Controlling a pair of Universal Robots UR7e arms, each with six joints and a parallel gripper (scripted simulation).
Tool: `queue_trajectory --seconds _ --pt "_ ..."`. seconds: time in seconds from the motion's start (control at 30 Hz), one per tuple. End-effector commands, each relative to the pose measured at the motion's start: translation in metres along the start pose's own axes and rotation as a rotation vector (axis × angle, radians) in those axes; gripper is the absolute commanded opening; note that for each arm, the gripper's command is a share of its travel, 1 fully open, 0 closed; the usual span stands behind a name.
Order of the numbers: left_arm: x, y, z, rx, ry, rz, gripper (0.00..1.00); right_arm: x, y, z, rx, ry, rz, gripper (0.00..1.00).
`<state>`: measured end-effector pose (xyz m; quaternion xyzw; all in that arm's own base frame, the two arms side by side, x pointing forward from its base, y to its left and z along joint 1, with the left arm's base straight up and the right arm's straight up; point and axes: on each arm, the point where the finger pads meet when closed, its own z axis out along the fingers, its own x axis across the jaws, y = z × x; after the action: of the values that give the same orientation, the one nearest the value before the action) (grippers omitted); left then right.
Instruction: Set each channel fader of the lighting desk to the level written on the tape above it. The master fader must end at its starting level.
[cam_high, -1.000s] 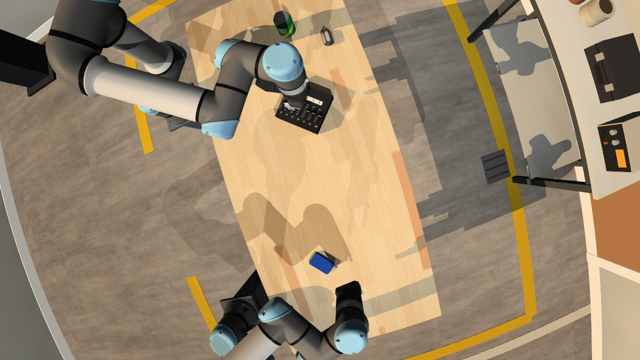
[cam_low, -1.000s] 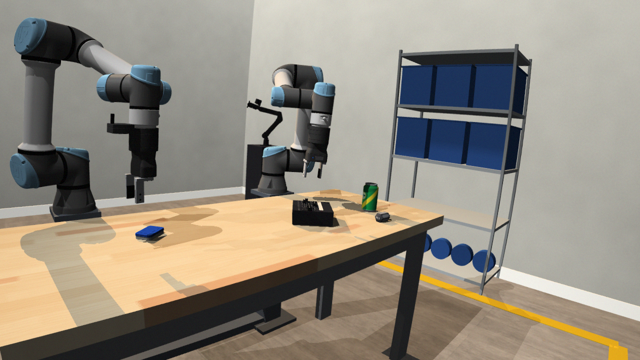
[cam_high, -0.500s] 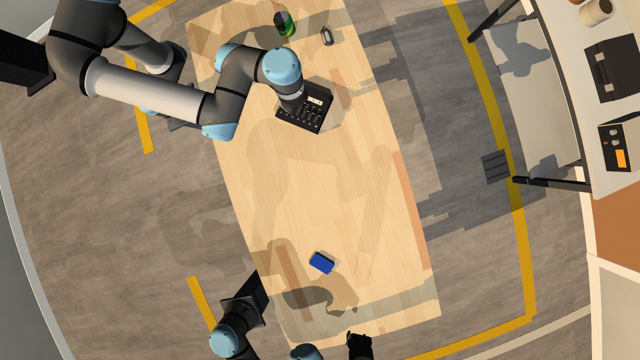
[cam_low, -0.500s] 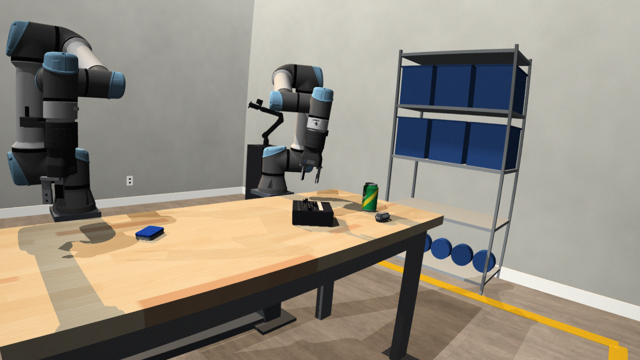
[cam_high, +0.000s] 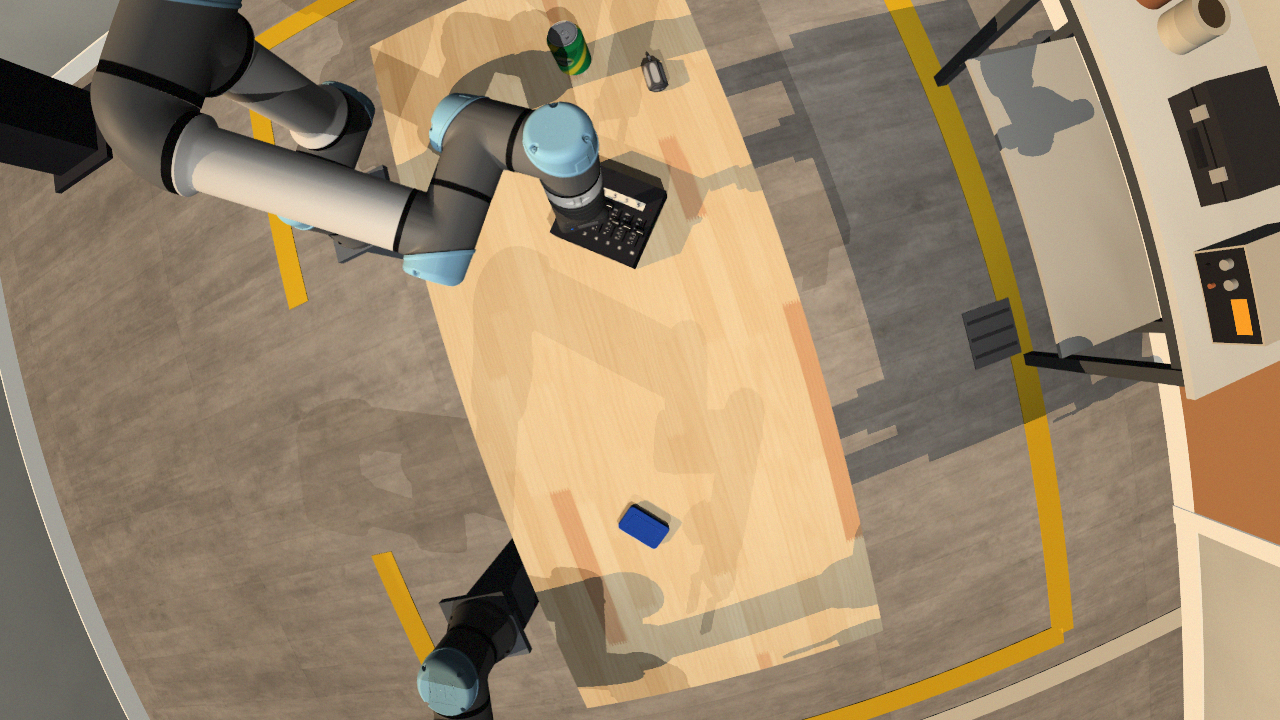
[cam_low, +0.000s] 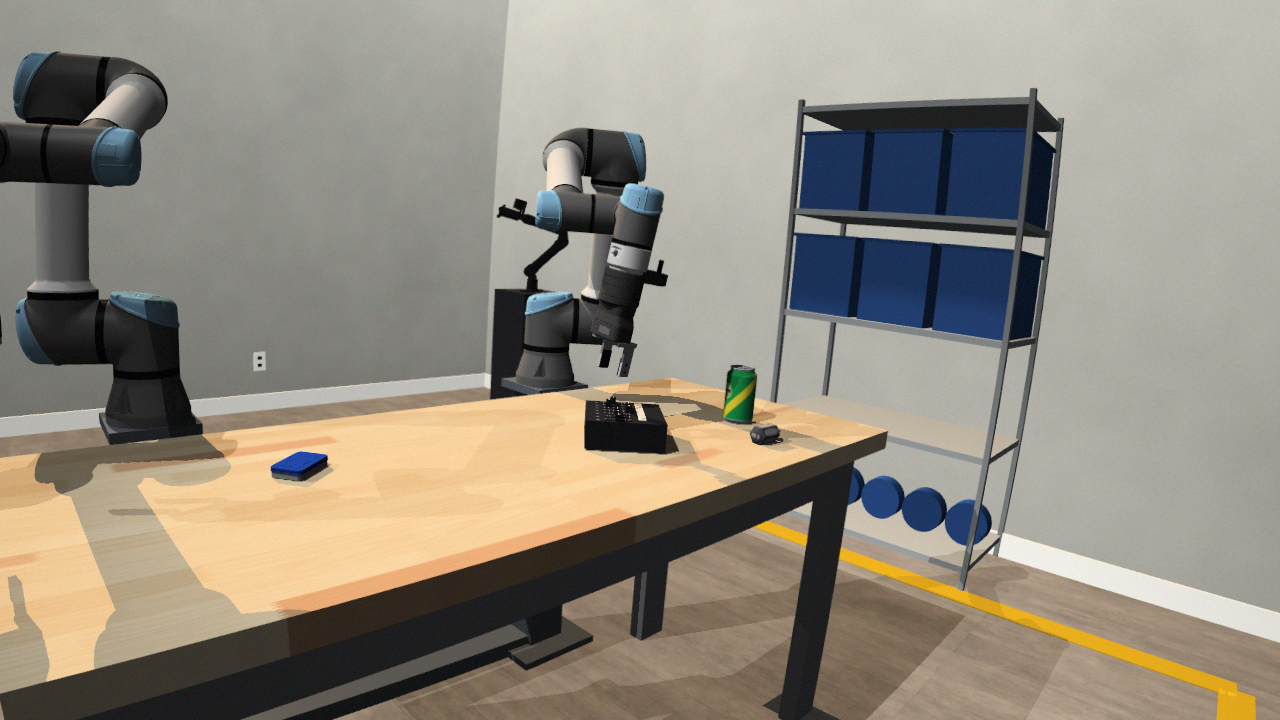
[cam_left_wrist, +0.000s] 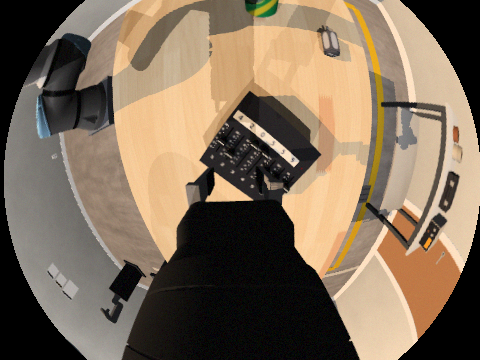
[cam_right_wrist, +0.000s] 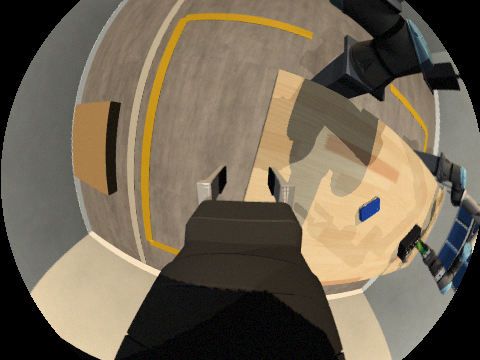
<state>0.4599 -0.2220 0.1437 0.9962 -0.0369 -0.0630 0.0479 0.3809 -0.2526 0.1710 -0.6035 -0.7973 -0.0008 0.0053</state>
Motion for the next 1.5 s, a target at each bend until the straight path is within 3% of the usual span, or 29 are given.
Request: queue_trajectory --seconds 0.0,0.23,0.3,0.8,0.87,1.3,1.47 --pt "0.000 0.002 0.003 -0.009 -0.008 0.123 1.00 -0.021 -0.032 -0.003 -0.003 -0.001 0.156 1.00" --pt "-0.002 0.006 0.011 -0.028 -0.023 0.358 1.00 -0.054 -0.111 -0.006 -0.005 -0.002 0.514 1.00" --pt "-0.002 0.006 0.011 -0.028 -0.023 0.358 1.00 -0.054 -0.111 -0.006 -0.005 -0.002 0.514 1.00" --pt "-0.005 0.013 0.020 -0.054 -0.035 0.632 1.00 -0.073 -0.255 -0.011 -0.009 -0.002 1.156 1.00" --pt "-0.005 0.013 0.020 -0.054 -0.035 0.632 1.00 -0.073 -0.255 -0.011 -0.009 -0.002 1.156 1.00" --pt "-0.006 0.014 0.021 -0.057 -0.036 0.663 1.00 -0.063 -0.337 -0.013 -0.011 -0.002 1.536 1.00" --pt "-0.006 0.014 0.021 -0.057 -0.036 0.663 1.00 -0.059 -0.350 -0.013 -0.011 -0.002 1.599 1.00"
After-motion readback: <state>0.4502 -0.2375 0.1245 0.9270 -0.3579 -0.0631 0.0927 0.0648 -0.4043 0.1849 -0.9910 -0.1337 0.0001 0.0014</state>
